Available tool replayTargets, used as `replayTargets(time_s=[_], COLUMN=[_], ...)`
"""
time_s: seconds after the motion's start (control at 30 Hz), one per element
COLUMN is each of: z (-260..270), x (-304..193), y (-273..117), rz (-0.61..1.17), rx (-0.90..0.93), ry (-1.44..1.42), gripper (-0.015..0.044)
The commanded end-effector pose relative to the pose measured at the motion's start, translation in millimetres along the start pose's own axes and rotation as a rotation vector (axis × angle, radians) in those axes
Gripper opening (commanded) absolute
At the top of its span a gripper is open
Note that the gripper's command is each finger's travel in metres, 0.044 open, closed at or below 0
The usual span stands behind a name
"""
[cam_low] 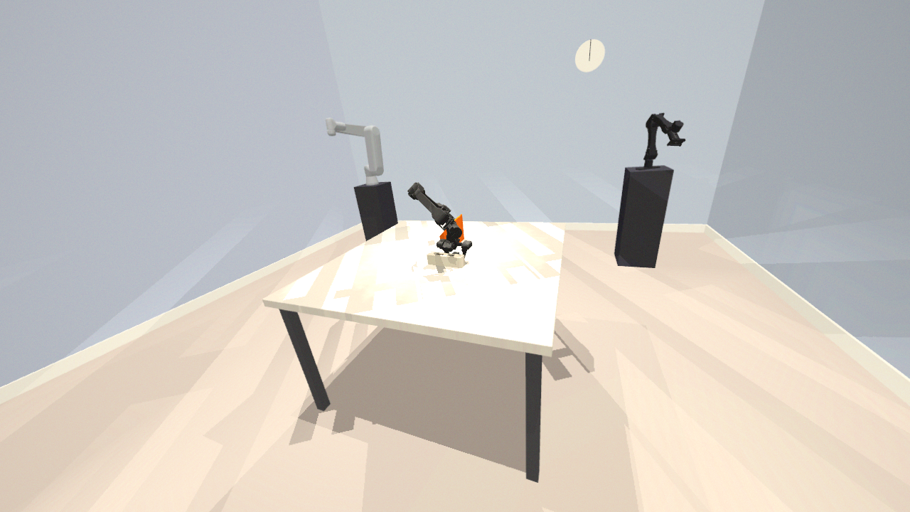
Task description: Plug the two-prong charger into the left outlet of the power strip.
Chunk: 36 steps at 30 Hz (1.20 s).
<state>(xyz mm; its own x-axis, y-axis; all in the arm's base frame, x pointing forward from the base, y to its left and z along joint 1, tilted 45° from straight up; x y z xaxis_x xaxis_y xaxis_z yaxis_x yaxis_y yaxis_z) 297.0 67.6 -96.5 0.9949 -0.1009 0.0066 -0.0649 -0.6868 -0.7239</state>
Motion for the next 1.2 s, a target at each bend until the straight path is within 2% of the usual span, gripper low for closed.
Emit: replayTargets(time_s=[0.0, 1.17], z=[-1.1, 2.2], x=[-3.2, -35.0], y=[0.8, 2.8], rz=[-0.004, -0.009], rx=[-0.006, -0.004], ry=[0.004, 0.007], gripper=[0.044, 0.044])
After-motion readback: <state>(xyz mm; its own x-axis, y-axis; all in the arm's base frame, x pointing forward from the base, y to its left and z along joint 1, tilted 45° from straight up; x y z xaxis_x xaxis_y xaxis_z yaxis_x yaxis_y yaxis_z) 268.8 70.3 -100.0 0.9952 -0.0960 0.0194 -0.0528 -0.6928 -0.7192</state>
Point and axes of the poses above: the point midway between the two fingers, 35 mm back from their tips, its own y axis out along the fingers, its own z axis across the jaws, x = y × z, the point moved 5 cm from there along -y, back along the fingers, and after that the axes turned 1 degree about -y, right-handed, at the moved point
